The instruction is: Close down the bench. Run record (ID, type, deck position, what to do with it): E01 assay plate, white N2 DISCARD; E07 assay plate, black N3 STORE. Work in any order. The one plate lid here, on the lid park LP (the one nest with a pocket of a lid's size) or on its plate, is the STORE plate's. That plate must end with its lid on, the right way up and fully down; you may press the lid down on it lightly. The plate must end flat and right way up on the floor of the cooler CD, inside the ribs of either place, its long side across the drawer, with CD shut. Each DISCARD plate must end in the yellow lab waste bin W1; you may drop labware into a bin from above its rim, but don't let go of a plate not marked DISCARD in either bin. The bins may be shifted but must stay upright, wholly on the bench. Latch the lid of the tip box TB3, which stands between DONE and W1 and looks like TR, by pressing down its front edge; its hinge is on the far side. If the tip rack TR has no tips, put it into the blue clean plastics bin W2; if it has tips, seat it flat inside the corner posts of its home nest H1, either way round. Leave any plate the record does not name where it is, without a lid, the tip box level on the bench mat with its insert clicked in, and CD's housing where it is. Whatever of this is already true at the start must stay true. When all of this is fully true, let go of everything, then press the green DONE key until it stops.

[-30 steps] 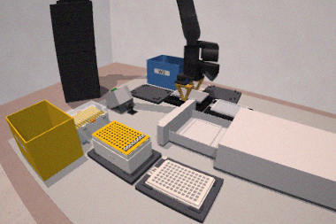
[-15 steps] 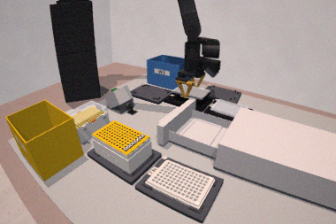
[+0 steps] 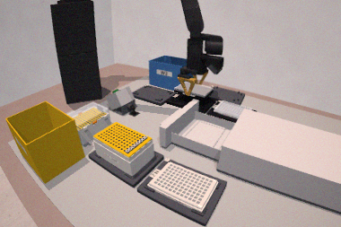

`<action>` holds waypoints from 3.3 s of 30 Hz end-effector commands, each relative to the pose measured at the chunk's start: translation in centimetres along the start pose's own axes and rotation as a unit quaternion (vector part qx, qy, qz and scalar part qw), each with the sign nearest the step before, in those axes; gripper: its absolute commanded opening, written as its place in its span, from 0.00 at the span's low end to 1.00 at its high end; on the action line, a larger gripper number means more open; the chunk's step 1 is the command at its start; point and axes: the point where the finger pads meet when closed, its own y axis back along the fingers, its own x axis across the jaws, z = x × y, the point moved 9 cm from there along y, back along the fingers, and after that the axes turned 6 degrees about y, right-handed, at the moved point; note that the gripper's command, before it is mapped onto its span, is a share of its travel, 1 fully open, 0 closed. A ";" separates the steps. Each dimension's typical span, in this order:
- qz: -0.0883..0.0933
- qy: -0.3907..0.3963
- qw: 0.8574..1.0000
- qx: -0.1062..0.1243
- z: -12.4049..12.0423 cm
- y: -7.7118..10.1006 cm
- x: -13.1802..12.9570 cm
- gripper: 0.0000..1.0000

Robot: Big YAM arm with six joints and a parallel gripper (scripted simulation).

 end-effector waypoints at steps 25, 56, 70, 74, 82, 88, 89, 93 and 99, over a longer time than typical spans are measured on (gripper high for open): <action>0.002 0.001 1.000 -0.011 0.9 5.0 0.2 0.00; 0.002 0.001 1.000 -0.011 0.7 8.6 0.2 0.00; 0.002 0.001 1.000 -0.011 0.7 10.2 0.3 0.00; 0.002 0.001 1.000 -0.011 0.7 10.7 0.3 0.00; 0.003 0.000 1.000 -0.014 1.0 10.0 0.3 0.00; 0.001 0.067 0.998 -0.011 2.0 9.7 -1.1 0.00; 0.000 0.083 0.996 -0.009 2.0 9.5 -1.4 0.00; -0.001 0.150 0.989 -0.005 2.4 9.2 -2.4 0.00; 0.000 0.215 0.977 -0.011 3.2 9.6 -3.3 0.00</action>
